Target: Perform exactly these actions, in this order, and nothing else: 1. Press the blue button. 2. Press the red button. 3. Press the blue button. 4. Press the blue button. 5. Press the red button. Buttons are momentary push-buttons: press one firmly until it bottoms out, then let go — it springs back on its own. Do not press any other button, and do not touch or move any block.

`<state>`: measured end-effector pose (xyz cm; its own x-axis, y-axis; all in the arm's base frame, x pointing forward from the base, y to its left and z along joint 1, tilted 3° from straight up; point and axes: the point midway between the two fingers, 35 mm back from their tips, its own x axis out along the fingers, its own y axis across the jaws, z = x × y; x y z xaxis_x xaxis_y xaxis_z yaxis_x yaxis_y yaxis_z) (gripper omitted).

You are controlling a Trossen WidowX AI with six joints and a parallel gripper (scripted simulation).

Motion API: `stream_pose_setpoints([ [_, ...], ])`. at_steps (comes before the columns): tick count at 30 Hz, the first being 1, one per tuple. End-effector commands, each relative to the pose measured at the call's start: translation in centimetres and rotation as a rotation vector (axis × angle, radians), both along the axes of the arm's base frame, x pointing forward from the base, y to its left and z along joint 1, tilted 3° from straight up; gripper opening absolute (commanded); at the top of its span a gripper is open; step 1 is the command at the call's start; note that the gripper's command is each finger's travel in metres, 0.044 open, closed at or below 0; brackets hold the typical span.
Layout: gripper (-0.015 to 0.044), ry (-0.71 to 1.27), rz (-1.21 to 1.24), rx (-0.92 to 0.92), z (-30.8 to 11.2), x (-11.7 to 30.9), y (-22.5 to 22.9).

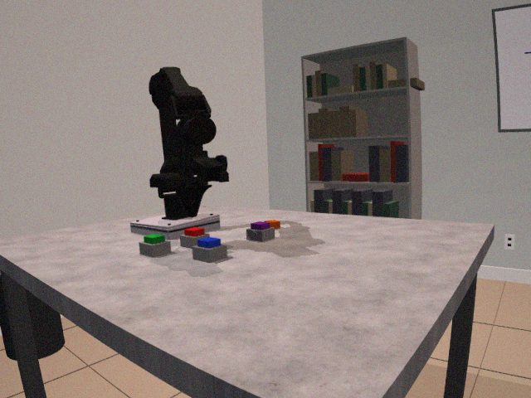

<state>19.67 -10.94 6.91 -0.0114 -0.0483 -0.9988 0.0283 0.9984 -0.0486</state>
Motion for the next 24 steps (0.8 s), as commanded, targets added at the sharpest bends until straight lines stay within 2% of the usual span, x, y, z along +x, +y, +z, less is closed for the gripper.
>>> stream_pose_setpoints([
  [1, 0.002, -0.004, 0.002, 0.003, -0.7, 0.0, 0.0],
  [24, 0.002, -0.004, 0.002, 0.003, -3.7, 0.0, -0.1],
])
